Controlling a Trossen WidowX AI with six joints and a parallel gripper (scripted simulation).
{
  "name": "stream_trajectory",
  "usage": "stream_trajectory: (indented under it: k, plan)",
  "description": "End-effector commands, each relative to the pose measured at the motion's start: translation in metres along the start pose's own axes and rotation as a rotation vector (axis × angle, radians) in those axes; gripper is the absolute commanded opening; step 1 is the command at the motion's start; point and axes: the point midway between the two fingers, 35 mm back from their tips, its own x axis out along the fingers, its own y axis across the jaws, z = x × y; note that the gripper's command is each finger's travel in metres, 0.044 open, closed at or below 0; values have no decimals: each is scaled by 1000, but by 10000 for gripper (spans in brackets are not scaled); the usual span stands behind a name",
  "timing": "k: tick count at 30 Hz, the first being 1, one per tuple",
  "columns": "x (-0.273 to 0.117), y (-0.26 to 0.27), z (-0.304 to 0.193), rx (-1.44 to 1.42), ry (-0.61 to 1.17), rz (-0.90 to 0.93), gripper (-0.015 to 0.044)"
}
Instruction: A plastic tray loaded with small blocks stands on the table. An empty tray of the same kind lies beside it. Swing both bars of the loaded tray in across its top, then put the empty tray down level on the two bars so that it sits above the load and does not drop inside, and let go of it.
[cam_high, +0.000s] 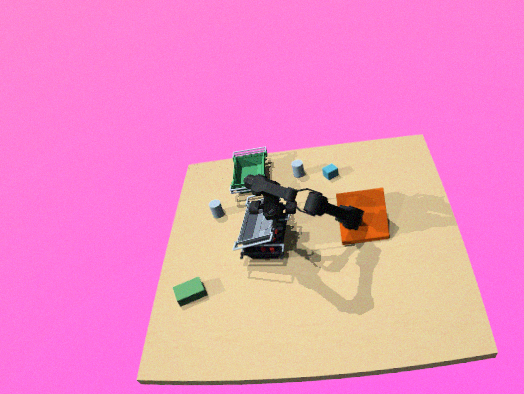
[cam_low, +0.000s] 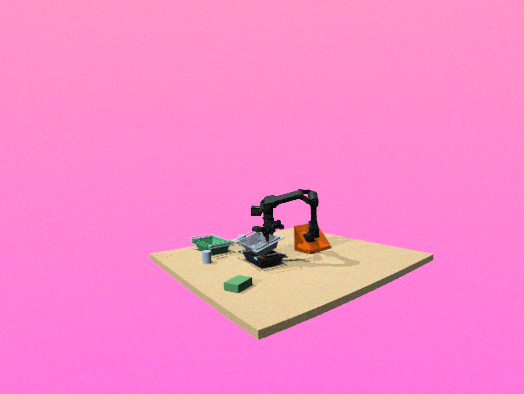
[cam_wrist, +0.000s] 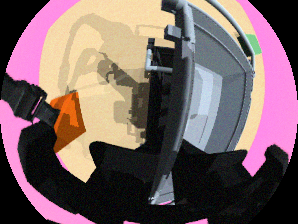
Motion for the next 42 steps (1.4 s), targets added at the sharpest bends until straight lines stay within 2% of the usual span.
stream_trajectory:
  k: [1, 16, 42]
  plan:
    - [6, 4, 3, -5, 1, 27, 0]
    - [0, 0, 0, 0, 0, 1, 0]
    - [13, 8, 5, -5, 0, 28, 0]
